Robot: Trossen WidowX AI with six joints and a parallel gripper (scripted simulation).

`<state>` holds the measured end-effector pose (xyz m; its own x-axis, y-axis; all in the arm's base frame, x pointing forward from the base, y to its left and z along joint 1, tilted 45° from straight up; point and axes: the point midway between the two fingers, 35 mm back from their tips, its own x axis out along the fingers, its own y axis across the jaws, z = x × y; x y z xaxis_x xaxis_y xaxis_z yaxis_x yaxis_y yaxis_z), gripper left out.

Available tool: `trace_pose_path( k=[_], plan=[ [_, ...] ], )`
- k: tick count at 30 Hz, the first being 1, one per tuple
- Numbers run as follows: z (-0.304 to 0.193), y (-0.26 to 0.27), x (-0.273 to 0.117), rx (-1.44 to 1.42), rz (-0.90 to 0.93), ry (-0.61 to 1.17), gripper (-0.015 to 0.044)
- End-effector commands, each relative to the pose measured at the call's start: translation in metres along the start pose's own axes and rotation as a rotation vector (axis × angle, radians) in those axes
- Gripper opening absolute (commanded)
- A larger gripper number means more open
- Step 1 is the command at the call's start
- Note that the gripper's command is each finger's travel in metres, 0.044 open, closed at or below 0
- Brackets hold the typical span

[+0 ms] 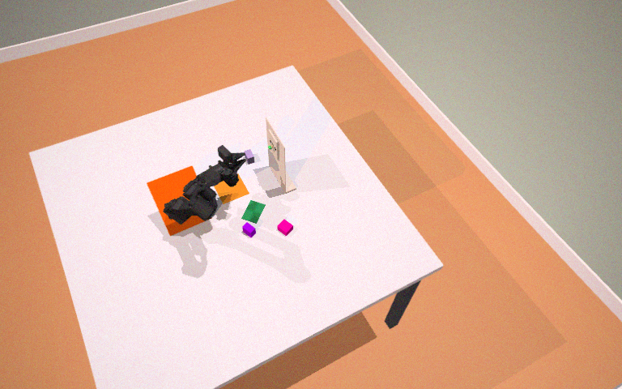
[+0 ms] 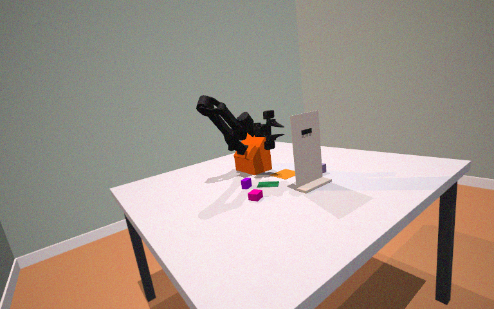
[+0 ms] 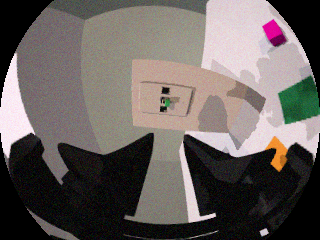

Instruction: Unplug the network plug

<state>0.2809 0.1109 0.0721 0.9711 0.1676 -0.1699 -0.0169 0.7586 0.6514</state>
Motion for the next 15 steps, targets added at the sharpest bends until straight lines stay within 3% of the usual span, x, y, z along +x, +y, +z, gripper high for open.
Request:
trace_pose_path(
  k=[1, 15],
  plan=[
    [-0.001, -0.002, 0.006, 0.011, 0.0, 0.008, 0.0156],
    [0.013, -0.002, 0.054, 0.066, 0.047, 0.025, 0.0156]
  ],
)
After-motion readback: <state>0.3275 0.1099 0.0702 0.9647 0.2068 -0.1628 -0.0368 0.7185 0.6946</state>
